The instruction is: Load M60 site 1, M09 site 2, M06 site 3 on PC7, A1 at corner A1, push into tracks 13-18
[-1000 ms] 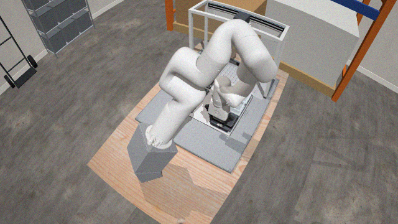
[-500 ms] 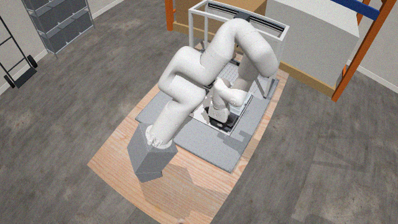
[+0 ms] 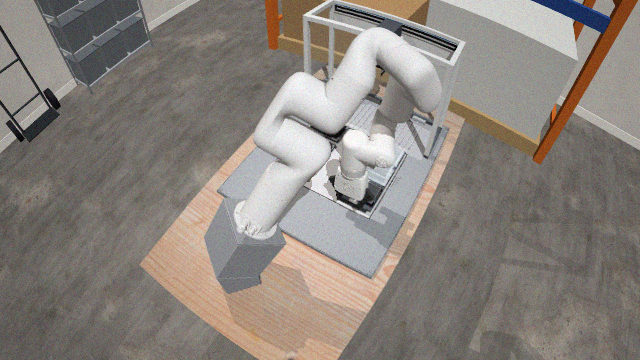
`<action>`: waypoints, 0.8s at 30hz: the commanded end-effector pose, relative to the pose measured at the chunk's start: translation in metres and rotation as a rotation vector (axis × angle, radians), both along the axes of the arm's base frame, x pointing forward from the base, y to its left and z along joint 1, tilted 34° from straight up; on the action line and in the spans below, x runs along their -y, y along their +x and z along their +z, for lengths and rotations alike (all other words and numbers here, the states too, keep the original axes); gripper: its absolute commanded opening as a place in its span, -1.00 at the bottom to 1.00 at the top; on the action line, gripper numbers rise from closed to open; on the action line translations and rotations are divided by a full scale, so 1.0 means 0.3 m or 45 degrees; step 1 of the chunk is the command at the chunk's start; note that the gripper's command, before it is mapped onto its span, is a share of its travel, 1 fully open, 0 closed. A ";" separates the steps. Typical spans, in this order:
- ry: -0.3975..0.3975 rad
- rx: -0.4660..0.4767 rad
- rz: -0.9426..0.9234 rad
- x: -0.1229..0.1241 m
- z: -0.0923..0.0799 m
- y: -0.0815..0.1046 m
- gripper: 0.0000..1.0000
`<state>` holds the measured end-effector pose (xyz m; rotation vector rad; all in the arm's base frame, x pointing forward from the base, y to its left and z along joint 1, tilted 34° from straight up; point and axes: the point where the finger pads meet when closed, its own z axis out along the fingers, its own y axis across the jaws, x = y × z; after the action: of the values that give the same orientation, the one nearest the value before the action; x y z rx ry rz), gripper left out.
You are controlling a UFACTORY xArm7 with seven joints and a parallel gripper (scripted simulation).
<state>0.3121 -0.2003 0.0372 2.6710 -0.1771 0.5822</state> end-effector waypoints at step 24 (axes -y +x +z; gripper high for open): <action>0.024 0.052 0.027 0.043 -0.092 0.048 0.63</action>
<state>0.3261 -0.2123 0.0100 2.6711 -0.1731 0.6217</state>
